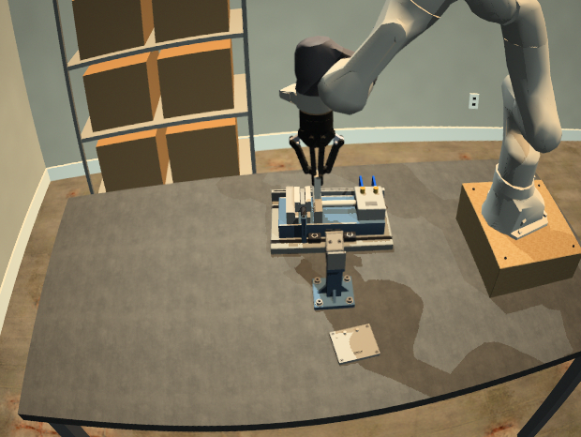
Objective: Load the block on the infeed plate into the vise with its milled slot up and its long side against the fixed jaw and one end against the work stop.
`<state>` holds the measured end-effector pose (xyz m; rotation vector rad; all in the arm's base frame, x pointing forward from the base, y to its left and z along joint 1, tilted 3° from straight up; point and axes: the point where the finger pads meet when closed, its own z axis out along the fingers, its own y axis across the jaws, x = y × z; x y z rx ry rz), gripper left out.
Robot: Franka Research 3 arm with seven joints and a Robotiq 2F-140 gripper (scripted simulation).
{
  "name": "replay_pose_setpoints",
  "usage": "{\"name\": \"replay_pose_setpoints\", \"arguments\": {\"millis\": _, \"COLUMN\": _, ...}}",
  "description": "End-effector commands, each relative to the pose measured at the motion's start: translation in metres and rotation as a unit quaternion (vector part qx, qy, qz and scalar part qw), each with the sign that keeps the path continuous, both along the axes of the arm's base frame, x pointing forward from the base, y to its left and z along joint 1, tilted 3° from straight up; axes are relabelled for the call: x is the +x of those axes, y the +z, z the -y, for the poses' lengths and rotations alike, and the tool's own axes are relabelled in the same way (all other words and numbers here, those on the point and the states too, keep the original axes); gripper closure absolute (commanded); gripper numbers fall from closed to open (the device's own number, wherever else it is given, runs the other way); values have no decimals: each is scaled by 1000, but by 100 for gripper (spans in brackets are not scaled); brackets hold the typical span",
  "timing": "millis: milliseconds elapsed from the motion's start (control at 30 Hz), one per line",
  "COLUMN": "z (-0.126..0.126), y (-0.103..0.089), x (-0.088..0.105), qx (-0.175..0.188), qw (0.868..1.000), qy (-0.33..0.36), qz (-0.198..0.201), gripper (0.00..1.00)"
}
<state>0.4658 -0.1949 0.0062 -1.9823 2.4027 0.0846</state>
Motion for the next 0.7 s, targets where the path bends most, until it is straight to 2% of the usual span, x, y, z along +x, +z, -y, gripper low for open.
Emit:
{"name": "replay_pose_setpoints", "arguments": {"millis": 0, "z": 1, "y": 3, "x": -1, "qx": 0, "qw": 1000, "qy": 2, "qz": 0, "gripper": 100}}
{"name": "replay_pose_setpoints", "arguments": {"millis": 300, "z": 1, "y": 15, "x": 0, "qx": 0, "qw": 1000, "qy": 2, "qz": 0, "gripper": 100}}
{"name": "replay_pose_setpoints", "arguments": {"millis": 667, "z": 3, "y": 43, "x": 0, "qx": 0, "qw": 1000, "qy": 2, "qz": 0, "gripper": 100}}
